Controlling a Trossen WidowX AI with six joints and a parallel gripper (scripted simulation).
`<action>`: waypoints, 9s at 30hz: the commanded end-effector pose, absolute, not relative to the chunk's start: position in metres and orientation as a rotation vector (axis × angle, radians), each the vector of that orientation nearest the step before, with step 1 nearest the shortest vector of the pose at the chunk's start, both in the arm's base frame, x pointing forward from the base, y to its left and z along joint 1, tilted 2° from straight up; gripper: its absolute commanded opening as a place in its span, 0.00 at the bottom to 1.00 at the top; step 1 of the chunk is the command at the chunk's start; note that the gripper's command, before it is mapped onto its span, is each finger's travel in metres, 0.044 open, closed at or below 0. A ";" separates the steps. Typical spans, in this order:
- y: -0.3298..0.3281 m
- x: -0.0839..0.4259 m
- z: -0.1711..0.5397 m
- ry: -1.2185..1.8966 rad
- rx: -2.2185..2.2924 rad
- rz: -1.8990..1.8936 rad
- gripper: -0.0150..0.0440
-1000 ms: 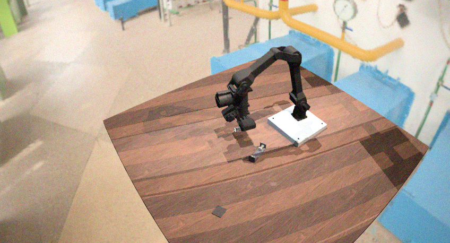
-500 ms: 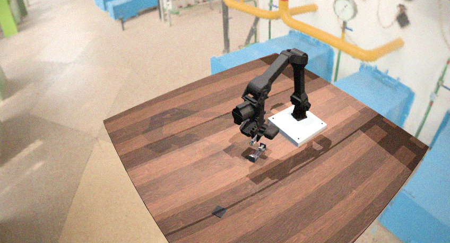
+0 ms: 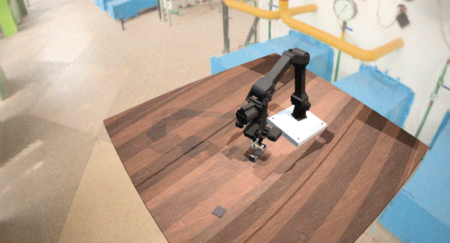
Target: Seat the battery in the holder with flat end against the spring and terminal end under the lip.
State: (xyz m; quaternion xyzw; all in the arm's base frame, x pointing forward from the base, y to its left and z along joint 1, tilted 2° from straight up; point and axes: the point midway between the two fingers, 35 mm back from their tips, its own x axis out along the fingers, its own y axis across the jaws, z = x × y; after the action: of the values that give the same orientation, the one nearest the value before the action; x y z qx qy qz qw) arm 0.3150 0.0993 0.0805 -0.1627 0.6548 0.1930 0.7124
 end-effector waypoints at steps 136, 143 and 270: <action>0.092 0.299 0.023 1.244 -0.298 0.445 0.36; 0.093 0.300 0.022 1.282 -0.308 0.442 0.36; 0.102 0.319 0.107 1.542 -0.379 0.433 1.00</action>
State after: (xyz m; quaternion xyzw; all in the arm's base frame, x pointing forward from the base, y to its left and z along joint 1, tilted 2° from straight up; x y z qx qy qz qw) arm 0.3195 0.1017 0.1065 -0.1674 0.6864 0.1913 0.6813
